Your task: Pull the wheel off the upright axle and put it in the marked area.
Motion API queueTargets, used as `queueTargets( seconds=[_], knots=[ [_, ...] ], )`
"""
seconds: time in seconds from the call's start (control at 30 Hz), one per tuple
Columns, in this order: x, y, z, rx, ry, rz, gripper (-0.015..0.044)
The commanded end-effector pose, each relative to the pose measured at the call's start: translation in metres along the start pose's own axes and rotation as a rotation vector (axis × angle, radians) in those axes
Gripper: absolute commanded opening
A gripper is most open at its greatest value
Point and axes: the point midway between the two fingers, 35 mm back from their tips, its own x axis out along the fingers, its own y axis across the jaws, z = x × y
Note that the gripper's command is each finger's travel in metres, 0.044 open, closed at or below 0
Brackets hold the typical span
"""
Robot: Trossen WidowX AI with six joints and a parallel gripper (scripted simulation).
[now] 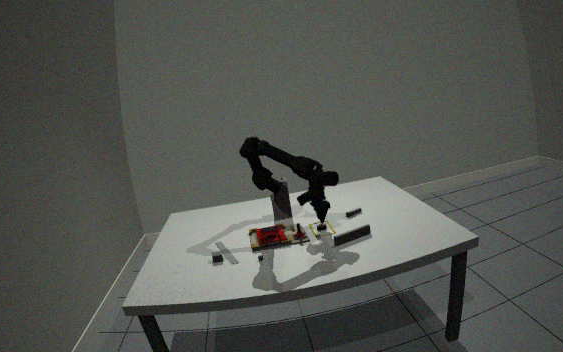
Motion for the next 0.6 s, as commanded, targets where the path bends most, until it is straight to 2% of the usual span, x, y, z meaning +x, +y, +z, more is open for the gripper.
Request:
queueTargets(
  seconds=[0.0, 0.1, 0.13, 0.27, 0.3, 0.43, 0.57],
  knots=[
    [-0.034, 0.002, -0.001, 0.007, 0.006, 0.005, 0.03],
    [-0.035, 0.002, -0.001, 0.007, 0.006, 0.005, 0.03],
    [-0.027, 0.002, -0.001, 0.001, 0.006, 0.018, 0.0326],
    [-0.051, -0.028, 0.01, 0.001, 0.011, 0.013, 0.0431],
    [-0.057, -0.037, 0.013, 0.001, 0.012, 0.011, 0.044],
    [-0.078, -0.074, 0.03, 0.002, 0.008, 0.003, 0.044],
    [-0.08, -0.08, 0.033, 0.003, 0.007, 0.001, 0.044]
  ],
)
